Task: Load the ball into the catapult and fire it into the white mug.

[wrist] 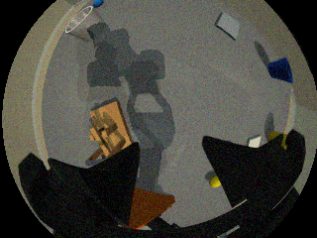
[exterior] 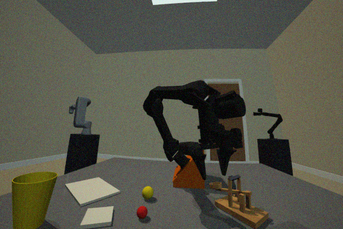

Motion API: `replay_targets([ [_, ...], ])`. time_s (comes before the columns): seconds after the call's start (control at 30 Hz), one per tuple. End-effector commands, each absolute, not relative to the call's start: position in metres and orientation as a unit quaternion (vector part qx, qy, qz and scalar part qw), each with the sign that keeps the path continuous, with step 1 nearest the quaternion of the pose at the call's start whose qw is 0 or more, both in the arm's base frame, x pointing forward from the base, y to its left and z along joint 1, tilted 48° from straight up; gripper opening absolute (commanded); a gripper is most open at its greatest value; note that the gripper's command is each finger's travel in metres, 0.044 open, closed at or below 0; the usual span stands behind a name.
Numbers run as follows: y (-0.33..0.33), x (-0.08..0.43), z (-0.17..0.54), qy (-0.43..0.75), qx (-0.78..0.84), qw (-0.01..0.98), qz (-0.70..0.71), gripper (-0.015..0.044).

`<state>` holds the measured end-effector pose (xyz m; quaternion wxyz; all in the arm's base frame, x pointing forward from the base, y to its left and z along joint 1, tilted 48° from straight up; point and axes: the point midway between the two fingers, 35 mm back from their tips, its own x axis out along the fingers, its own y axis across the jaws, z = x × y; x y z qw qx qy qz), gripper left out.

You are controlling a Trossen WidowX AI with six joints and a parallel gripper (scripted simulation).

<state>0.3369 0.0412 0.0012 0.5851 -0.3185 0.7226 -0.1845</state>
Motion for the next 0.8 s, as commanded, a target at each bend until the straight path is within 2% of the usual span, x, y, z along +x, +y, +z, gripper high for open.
replay_targets([
  [0.0,-0.018,0.331,0.037,0.708,-0.289,0.604,-0.226,0.0300],
  [0.3,-0.134,0.276,0.100,0.668,-0.225,0.619,-0.346,0.0300],
  [0.77,-0.153,0.271,0.094,0.665,-0.220,0.618,-0.356,0.0300],
])
